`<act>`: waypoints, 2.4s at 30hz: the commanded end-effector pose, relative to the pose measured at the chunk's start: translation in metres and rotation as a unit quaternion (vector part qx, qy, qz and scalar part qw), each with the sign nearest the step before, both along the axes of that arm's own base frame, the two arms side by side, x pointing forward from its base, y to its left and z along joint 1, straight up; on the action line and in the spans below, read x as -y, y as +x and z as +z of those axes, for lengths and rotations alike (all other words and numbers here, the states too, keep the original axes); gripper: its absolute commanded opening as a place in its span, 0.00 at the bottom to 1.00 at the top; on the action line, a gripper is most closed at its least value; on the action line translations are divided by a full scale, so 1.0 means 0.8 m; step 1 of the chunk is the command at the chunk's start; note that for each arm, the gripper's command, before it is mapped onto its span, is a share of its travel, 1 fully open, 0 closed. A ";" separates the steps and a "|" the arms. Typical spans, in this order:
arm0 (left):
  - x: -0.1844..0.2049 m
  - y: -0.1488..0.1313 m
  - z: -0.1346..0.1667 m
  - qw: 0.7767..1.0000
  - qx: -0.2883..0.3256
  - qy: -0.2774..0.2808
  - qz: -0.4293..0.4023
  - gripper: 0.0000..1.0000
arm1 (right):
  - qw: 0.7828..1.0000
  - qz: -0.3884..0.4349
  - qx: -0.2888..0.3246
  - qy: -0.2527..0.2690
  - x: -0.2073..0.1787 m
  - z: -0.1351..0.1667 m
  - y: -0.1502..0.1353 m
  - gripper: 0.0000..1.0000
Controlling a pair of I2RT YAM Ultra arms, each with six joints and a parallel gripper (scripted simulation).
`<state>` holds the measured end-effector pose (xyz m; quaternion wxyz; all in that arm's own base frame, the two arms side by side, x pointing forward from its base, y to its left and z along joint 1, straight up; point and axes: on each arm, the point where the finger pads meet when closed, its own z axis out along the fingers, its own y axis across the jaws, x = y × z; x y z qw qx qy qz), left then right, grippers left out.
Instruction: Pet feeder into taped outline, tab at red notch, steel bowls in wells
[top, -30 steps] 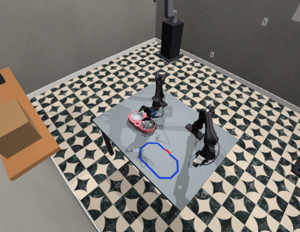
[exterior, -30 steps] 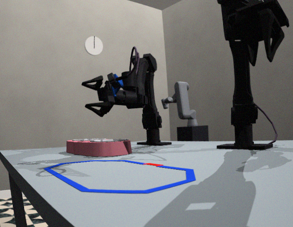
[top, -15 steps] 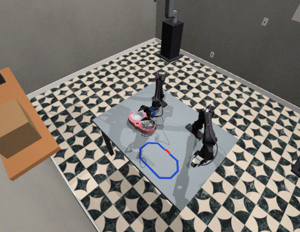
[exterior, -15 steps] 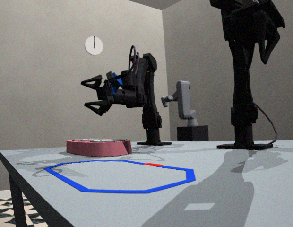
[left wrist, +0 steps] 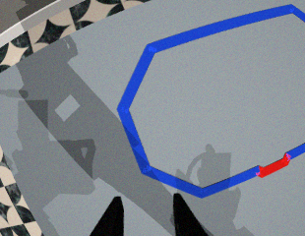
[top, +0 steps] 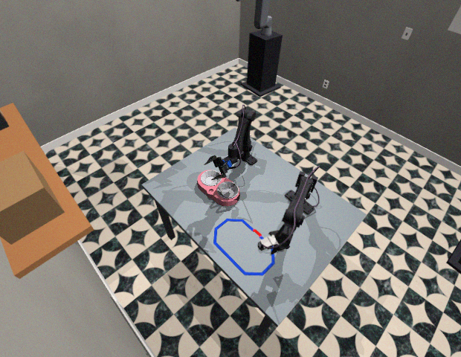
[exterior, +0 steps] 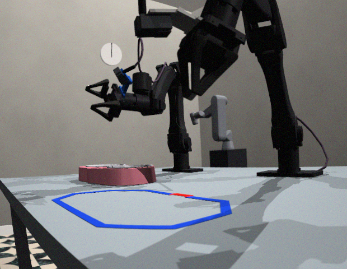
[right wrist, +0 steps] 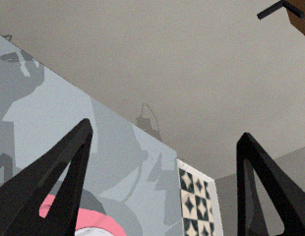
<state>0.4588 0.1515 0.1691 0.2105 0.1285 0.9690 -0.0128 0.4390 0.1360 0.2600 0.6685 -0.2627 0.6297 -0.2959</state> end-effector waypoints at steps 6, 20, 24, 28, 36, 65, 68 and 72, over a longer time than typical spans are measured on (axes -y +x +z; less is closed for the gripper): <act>0.108 0.064 -0.002 0.994 0.028 -0.006 -0.110 0.30 | 0.995 0.020 -0.010 0.093 0.030 0.051 0.008 1.00; 0.296 0.098 -0.029 0.964 0.038 -0.021 -0.261 0.30 | 0.980 0.027 -0.016 0.195 0.079 0.104 -0.001 1.00; 0.360 0.095 -0.039 0.950 0.038 -0.028 -0.310 0.30 | 0.973 0.029 -0.017 0.229 0.094 0.121 -0.008 1.00; 0.425 0.085 -0.052 0.933 0.035 -0.036 -0.357 0.30 | 0.964 0.032 -0.021 0.262 0.108 0.136 -0.017 1.00; 0.514 0.063 -0.067 0.905 0.039 -0.042 -0.421 0.30 | 0.950 0.032 -0.024 0.308 0.129 0.157 -0.033 1.00; 0.718 -0.052 -0.068 0.817 0.060 -0.066 -0.570 0.30 | 0.919 0.041 -0.006 0.391 0.165 0.217 -0.089 1.00; 0.705 -0.038 -0.062 0.826 0.064 -0.067 -0.556 0.30 | 0.918 0.024 -0.038 0.394 0.165 0.175 -0.067 1.00; 0.703 -0.039 -0.069 0.827 0.057 -0.067 -0.555 0.30 | 0.918 0.020 -0.035 0.395 0.168 0.179 -0.070 1.00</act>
